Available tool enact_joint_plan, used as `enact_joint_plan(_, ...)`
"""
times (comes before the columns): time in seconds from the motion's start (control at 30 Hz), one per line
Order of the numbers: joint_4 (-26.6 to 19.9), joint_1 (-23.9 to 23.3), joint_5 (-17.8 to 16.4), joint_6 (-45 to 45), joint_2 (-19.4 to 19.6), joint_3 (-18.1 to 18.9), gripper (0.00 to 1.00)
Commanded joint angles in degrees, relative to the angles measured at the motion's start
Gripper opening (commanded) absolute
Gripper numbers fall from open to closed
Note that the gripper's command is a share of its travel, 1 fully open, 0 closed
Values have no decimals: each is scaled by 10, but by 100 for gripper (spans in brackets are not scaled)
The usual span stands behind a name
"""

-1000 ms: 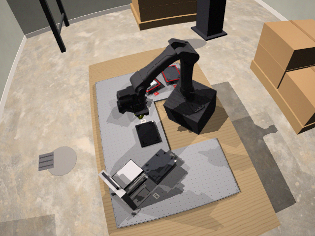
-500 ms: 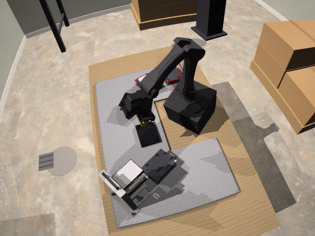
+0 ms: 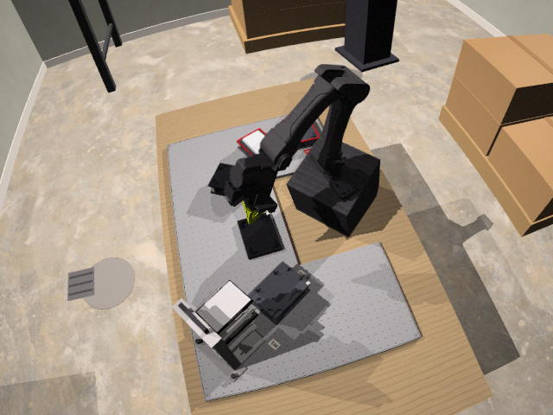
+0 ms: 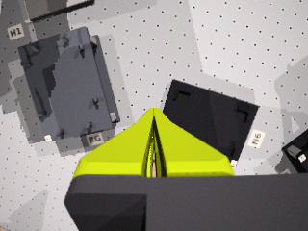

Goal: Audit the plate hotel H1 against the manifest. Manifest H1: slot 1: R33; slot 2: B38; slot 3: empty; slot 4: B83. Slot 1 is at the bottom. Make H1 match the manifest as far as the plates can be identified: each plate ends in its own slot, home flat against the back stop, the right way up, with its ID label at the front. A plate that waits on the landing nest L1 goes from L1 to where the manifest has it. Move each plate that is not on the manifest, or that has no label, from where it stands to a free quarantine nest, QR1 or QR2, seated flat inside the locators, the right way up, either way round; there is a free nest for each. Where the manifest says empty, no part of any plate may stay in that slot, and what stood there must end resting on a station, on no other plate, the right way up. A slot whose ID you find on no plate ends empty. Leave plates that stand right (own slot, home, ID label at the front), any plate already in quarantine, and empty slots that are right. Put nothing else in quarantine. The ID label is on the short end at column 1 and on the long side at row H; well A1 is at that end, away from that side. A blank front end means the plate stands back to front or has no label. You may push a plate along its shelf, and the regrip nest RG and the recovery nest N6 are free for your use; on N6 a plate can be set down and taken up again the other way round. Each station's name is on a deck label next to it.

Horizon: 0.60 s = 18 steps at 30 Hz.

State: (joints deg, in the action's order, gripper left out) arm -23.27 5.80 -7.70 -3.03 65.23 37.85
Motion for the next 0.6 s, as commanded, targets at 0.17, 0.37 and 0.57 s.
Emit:
enact_joint_plan(0.17,91,-17,-28,46,-40,-52,0)
enact_joint_plan(0.37,159,-32,-55,78,-63,-99,0)
enact_joint_plan(0.57,219,-46,-81,104,-77,-137,0)
